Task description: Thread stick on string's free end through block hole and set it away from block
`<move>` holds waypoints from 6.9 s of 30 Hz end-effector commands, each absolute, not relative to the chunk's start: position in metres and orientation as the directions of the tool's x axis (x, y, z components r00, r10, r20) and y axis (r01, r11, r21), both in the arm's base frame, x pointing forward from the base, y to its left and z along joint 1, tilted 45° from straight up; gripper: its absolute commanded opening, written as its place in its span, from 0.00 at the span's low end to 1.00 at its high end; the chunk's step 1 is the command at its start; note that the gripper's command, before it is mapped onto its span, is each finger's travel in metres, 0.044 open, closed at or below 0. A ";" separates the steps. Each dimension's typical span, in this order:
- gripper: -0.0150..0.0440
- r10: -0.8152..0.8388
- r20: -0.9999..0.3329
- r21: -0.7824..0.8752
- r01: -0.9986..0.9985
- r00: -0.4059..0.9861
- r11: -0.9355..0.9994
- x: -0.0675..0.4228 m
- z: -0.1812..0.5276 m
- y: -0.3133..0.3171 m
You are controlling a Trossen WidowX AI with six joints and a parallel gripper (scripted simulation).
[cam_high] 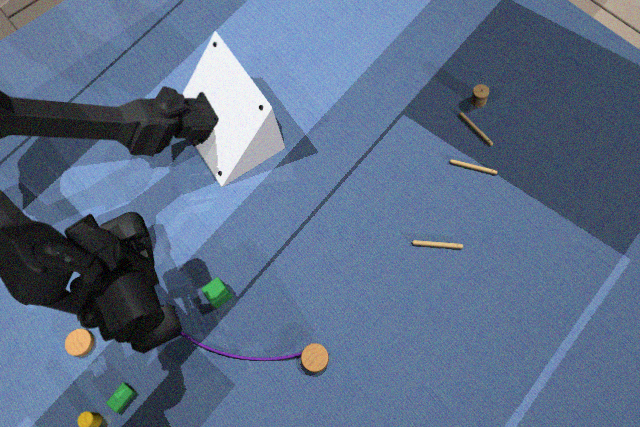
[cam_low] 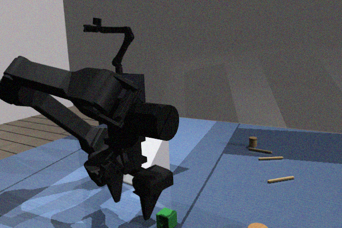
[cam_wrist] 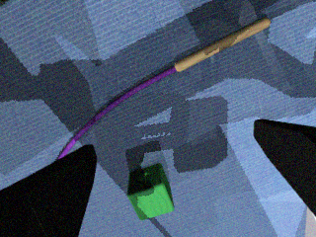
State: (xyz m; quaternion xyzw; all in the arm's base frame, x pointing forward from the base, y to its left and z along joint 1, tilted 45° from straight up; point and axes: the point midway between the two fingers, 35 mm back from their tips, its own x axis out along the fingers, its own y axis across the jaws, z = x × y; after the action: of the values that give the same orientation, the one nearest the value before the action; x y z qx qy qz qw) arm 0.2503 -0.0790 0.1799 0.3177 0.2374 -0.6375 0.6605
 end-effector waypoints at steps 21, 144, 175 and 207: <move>1.00 -0.706 -0.704 0.699 0.244 0.074 -0.672 0.228 0.202 -0.101; 0.25 -0.707 -0.704 0.700 0.240 0.073 -0.672 0.229 0.196 -0.107; 0.25 -0.705 -0.705 0.549 0.686 0.075 -0.477 0.240 0.201 -0.101; 0.25 -0.705 -0.705 -0.172 0.946 0.076 0.274 0.265 0.202 -0.097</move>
State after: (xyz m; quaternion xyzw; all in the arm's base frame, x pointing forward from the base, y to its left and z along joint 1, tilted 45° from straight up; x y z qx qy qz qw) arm 0.2625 -0.0971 0.2030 0.2110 0.3224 -0.5959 0.7046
